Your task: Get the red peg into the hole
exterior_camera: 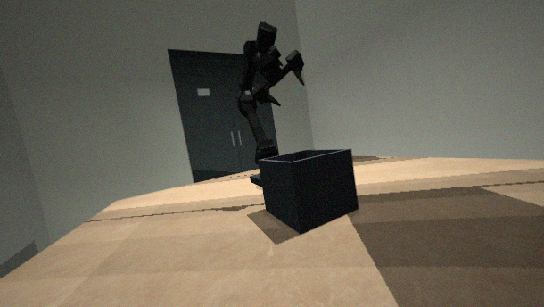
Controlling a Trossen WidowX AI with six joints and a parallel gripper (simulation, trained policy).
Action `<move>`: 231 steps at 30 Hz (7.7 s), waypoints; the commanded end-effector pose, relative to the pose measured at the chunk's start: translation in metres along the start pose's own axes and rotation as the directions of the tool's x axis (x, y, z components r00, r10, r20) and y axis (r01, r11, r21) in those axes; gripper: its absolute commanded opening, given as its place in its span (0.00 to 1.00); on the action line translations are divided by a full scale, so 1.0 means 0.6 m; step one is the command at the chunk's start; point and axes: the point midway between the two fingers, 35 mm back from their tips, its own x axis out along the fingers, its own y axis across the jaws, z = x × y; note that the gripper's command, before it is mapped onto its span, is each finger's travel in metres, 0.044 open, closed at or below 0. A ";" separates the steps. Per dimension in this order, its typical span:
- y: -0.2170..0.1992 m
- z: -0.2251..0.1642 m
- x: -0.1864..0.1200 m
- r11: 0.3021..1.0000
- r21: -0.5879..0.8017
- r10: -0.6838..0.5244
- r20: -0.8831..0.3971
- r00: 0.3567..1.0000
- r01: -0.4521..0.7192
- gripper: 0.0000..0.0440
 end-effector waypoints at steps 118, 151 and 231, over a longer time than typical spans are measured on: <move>0.002 -0.220 0.227 0.811 0.457 -0.135 -0.460 0.878 0.364 0.00; -0.044 0.015 0.179 0.747 0.576 -0.250 -0.218 0.943 0.331 0.00; -0.097 0.130 0.349 0.750 0.558 -0.072 -0.464 0.883 0.355 0.43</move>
